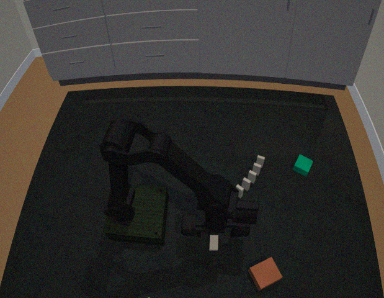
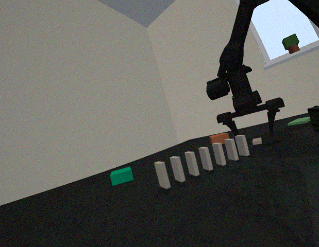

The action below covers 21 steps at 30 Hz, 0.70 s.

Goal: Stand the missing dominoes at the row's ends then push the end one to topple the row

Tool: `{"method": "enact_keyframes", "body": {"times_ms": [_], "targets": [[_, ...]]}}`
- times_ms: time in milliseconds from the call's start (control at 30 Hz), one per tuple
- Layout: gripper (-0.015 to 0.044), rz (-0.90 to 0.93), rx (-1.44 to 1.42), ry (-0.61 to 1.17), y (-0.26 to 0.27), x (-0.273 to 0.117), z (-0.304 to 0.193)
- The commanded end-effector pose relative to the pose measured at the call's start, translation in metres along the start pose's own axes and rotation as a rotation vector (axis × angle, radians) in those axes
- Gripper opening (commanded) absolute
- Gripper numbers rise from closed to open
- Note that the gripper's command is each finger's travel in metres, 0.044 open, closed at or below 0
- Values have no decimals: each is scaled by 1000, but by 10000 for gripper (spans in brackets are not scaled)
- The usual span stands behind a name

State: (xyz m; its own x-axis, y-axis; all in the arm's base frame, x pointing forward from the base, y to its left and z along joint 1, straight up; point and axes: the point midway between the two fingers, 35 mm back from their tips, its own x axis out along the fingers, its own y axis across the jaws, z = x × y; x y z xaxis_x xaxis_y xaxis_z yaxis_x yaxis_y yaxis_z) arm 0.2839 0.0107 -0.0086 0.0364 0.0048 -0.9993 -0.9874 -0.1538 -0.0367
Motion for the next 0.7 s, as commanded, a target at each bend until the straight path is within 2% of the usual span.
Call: {"method": "enact_keyframes", "body": {"times_ms": [0, 333, 667], "targets": [[440, 14, -5, -1, 3, 10, 0], [440, 14, -5, -1, 4, 16, 0], [177, 14, -5, -1, 4, 16, 0]]}}
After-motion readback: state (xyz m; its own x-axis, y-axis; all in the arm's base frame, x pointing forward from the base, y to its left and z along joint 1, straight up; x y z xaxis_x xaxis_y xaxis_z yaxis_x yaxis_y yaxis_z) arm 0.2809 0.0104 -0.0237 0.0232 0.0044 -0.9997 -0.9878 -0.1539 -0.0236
